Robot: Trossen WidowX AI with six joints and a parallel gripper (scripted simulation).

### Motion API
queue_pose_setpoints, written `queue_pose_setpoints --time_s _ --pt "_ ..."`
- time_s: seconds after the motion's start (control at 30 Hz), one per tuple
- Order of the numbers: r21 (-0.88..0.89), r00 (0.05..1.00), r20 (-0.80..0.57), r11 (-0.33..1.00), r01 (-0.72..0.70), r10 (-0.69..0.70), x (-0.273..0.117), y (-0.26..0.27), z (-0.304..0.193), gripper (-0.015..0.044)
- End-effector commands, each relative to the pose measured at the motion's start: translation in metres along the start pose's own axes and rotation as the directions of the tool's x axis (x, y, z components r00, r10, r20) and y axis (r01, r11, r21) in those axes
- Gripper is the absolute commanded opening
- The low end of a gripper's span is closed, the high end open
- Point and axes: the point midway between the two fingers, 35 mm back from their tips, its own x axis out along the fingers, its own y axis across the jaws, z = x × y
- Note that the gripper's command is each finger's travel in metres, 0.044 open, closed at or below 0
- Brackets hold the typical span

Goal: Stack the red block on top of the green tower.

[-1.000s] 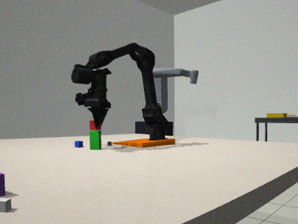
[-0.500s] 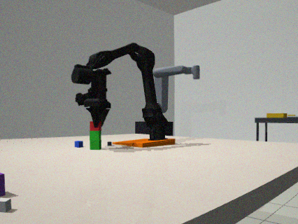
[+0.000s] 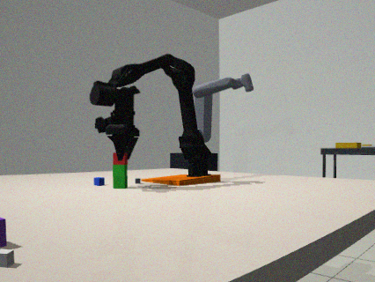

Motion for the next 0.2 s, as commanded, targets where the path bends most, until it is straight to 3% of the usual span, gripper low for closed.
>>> queue_pose_setpoints --time_s 0.0,0.17 --pt "0.0 1.0 -0.002 1.0 0.002 -0.002 0.0014 -0.0004 -0.0005 0.044" --pt "0.0 1.0 -0.002 1.0 0.002 -0.002 0.0014 -0.0004 -0.0005 0.044"
